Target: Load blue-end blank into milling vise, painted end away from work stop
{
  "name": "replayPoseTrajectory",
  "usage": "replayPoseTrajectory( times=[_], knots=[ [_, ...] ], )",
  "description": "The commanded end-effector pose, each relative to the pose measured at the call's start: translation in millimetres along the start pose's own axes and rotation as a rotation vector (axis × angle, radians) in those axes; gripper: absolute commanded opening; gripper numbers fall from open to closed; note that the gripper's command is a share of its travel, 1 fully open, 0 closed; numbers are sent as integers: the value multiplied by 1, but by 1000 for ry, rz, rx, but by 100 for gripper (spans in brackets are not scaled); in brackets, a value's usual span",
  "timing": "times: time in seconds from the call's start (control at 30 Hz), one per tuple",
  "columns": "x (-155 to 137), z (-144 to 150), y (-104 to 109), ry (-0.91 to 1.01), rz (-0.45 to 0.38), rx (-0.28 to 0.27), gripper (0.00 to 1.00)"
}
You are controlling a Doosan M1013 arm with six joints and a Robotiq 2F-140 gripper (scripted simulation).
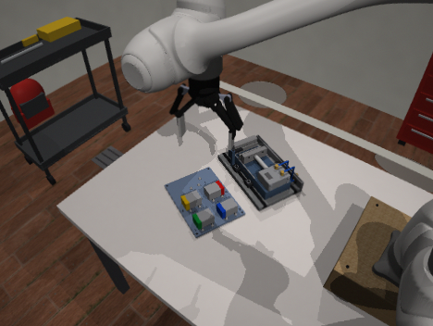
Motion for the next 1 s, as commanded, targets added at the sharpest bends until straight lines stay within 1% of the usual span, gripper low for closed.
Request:
replayPoseTrajectory(
  times=[0.0,0.37,0.47,0.97],
  knots=[
    [0,0,0,43,0,0,100],
    [0,0,0,212,-1,0,100],
    [0,0,0,205,0,0,100],
    [0,0,0,420,-2,1,100]
  ],
)
Point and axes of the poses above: the point where the finger pads meet when closed, its own y axis back along the fingers, its own z axis across the jaws, x = y × z, the point moved 8 cm from there along y, back along the fingers
